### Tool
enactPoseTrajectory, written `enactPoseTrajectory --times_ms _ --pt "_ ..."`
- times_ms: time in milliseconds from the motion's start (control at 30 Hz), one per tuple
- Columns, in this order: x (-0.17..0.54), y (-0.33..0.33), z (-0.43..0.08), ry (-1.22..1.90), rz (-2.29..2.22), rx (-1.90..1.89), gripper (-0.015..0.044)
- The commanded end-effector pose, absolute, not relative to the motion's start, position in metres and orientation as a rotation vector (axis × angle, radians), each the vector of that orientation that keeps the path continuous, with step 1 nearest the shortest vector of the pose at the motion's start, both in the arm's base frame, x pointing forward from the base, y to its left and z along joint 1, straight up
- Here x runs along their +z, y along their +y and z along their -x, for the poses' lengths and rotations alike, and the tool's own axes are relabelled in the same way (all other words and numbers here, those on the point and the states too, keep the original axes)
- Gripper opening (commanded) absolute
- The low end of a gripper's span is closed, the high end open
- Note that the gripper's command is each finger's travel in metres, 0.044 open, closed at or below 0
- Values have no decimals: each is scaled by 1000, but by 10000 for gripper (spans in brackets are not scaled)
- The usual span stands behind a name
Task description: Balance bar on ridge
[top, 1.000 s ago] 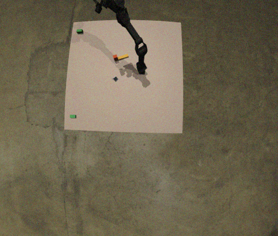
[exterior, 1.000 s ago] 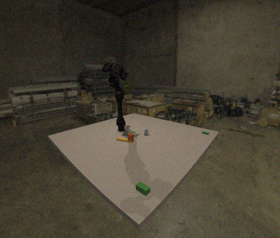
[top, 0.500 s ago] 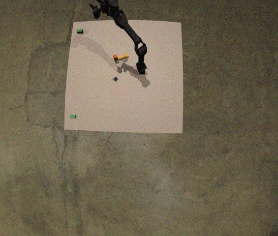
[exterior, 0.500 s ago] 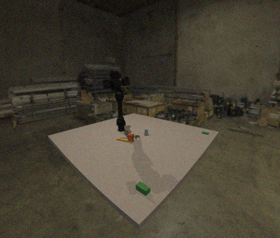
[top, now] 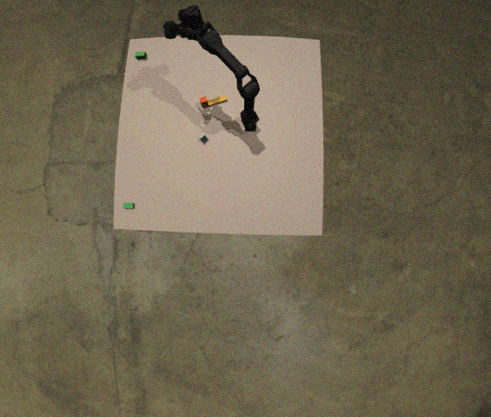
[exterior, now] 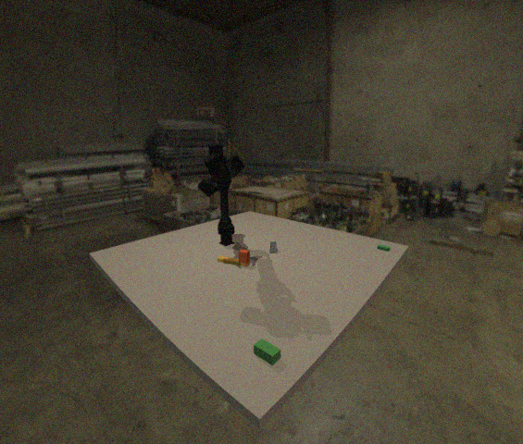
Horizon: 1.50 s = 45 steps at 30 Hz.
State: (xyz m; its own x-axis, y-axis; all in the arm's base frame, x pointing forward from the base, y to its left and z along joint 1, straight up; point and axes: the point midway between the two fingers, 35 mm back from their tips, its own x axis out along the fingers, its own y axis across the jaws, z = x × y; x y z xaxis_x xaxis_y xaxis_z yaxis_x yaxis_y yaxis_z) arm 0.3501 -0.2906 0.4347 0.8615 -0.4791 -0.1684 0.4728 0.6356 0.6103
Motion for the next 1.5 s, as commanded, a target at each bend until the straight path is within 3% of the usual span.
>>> enactPoseTrajectory --times_ms 0,700,1467 --pt "406 -288 -351 46 -843 -590 315" --pt "277 -245 -327 290 -1579 -982 315" --pt "185 -172 -251 370 -2025 -1768 315"
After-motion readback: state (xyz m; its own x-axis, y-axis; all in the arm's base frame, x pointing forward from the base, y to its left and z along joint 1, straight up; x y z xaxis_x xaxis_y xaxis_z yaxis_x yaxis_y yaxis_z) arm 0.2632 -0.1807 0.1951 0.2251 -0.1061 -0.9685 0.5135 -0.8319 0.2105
